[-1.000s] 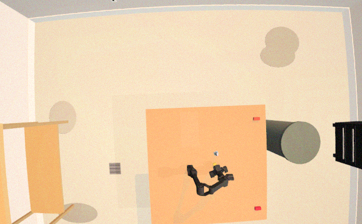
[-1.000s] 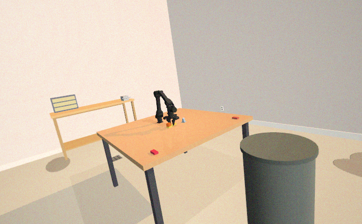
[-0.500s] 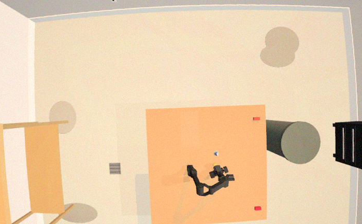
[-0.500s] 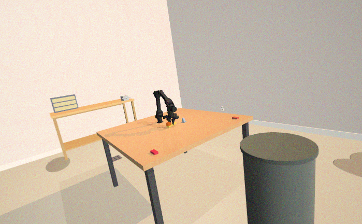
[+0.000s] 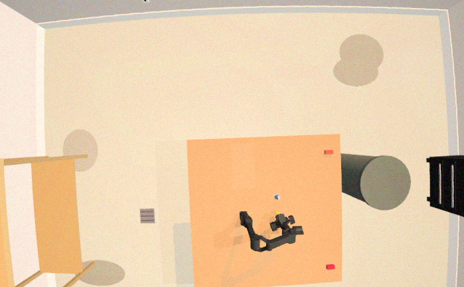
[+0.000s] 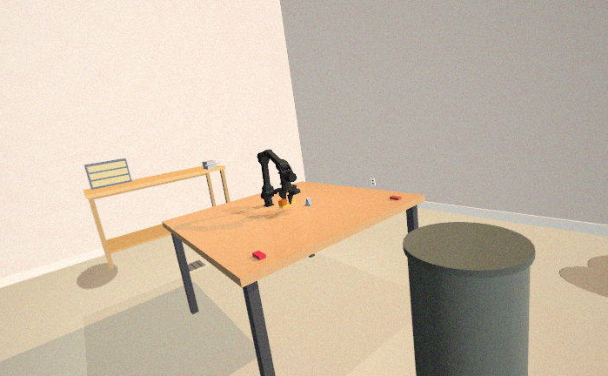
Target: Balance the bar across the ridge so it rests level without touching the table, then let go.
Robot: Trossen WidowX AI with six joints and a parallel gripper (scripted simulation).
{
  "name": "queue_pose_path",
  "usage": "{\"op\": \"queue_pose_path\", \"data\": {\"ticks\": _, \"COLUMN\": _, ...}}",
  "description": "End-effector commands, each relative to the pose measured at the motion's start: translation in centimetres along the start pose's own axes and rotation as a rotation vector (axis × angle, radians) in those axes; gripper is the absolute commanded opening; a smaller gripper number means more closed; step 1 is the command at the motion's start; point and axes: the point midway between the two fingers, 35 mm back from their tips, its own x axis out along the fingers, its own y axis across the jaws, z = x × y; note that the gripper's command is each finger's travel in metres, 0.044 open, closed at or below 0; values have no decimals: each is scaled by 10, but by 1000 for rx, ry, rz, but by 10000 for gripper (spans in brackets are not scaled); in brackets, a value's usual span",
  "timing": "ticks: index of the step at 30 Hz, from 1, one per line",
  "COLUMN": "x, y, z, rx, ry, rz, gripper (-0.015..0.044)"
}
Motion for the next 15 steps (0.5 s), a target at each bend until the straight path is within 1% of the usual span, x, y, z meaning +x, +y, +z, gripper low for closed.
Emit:
{"op": "queue_pose_path", "data": {"ticks": 1, "x": -14, "y": -1, "z": 0, "rx": -2, "ry": 1, "rz": -9, "gripper": 0}}
{"op": "queue_pose_path", "data": {"ticks": 15, "x": -50, "y": 3, "z": 1, "rx": -3, "ry": 0, "rz": -8, "gripper": 0}}
